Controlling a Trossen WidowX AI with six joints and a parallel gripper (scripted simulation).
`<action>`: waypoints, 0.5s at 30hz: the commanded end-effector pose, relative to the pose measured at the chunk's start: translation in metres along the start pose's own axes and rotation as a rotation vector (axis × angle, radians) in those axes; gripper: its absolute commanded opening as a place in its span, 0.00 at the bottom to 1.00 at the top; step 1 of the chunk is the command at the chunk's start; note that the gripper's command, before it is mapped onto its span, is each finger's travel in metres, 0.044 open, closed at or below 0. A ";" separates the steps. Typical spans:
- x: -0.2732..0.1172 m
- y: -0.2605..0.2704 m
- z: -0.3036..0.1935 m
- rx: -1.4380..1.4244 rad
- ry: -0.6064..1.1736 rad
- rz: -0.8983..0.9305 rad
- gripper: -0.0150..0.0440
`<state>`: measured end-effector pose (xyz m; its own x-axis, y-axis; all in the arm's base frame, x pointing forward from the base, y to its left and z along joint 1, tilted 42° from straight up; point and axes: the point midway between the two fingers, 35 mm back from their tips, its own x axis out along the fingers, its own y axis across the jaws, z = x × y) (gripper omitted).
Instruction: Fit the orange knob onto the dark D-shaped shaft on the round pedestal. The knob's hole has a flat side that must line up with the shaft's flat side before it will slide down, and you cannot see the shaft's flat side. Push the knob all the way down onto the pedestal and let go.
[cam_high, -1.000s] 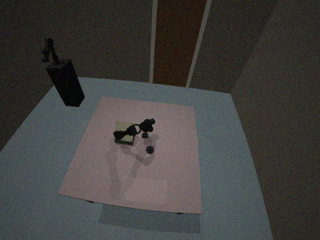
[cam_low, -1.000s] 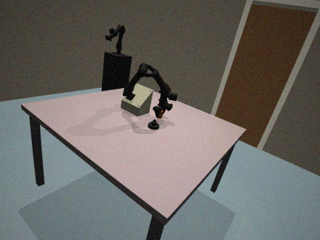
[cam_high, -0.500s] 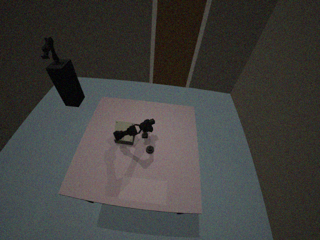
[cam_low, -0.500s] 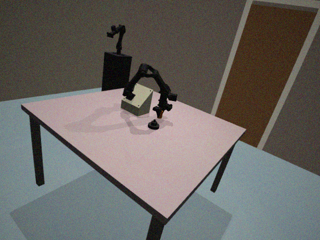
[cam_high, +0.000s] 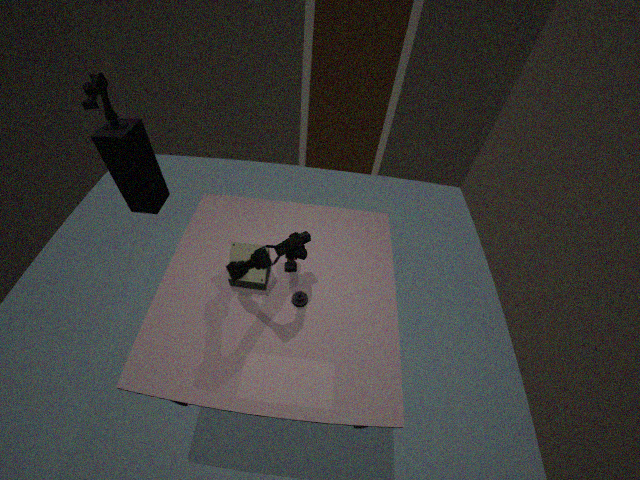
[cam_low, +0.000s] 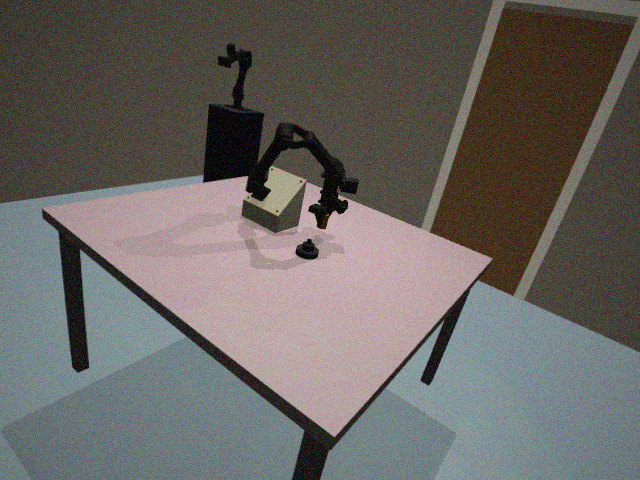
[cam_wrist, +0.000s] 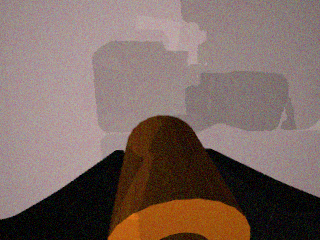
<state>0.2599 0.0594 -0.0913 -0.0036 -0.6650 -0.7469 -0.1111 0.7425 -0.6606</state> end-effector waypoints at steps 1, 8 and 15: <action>-0.037 0.002 0.004 0.008 -0.013 0.014 0.25; -0.091 -0.001 -0.003 0.006 -0.010 0.012 0.25; -0.102 -0.002 -0.005 0.006 -0.009 0.011 0.25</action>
<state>0.2567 0.1208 -0.0195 0.0082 -0.6589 -0.7522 -0.1117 0.7469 -0.6555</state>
